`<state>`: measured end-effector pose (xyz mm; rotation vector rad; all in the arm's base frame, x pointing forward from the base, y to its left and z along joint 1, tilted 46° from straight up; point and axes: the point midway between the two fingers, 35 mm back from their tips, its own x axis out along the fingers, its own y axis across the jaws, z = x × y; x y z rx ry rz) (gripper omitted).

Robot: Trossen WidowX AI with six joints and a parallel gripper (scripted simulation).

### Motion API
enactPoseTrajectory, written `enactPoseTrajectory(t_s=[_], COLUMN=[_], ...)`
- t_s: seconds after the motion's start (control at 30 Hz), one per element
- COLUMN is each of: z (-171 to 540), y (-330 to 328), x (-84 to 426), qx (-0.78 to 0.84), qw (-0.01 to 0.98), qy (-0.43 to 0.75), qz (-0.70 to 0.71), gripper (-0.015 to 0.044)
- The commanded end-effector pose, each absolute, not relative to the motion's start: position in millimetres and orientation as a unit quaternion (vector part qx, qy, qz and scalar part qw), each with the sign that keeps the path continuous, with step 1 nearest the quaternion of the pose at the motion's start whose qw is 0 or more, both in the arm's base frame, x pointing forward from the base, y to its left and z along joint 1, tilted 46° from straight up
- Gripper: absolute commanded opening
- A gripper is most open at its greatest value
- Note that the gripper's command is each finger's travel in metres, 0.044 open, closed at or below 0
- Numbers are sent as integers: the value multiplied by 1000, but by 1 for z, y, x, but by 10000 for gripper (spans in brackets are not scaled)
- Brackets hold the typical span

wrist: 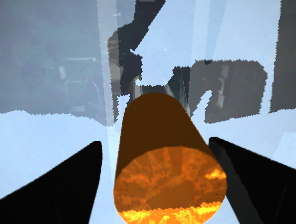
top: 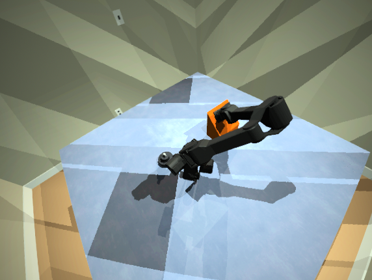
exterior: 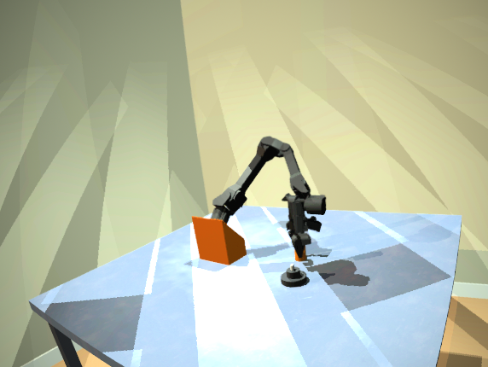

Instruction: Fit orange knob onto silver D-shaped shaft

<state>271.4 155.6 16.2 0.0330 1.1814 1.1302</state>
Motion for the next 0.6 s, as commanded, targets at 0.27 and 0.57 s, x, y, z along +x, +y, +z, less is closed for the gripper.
enactPoseTrajectory(t_s=[0.27,0.57], z=[66,55], y=[106,117], x=[278,277], qx=[17,17], qw=[692,692], qy=[519,519], qz=[502,502], gripper=[440,440])
